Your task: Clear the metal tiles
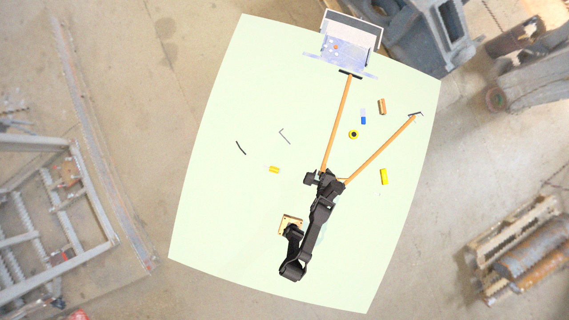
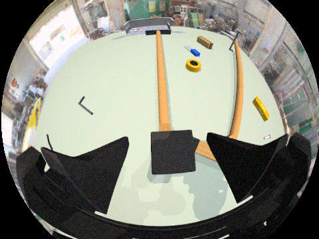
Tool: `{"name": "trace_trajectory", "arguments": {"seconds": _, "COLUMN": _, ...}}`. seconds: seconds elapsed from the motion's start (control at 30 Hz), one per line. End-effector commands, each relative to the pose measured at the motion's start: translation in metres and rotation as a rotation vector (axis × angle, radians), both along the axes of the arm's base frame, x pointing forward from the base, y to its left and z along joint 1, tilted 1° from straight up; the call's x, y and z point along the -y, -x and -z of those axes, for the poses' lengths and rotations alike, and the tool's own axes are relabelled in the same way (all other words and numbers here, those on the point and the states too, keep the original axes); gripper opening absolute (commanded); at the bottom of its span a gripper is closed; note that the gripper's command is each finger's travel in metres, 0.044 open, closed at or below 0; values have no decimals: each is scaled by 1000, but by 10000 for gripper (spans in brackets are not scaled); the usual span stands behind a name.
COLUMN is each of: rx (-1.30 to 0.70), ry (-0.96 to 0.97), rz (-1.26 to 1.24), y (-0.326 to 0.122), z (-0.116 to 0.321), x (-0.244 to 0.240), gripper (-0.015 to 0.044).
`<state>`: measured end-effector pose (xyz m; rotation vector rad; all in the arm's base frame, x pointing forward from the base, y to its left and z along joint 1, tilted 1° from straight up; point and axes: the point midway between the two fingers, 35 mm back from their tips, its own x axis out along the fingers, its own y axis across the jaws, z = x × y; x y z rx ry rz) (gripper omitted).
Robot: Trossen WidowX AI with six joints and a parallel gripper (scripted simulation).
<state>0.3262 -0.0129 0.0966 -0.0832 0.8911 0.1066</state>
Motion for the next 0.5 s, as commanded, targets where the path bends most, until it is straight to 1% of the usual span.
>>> {"name": "trace_trajectory", "arguments": {"seconds": 0.0, "rx": 9, "ry": -1, "rz": -6, "y": 4, "z": -9, "x": 0, "gripper": 440}}
{"name": "trace_trajectory", "arguments": {"seconds": 0.47, "rx": 4, "ry": -2, "rz": -3, "y": 26, "z": -34, "x": 2, "gripper": 440}}
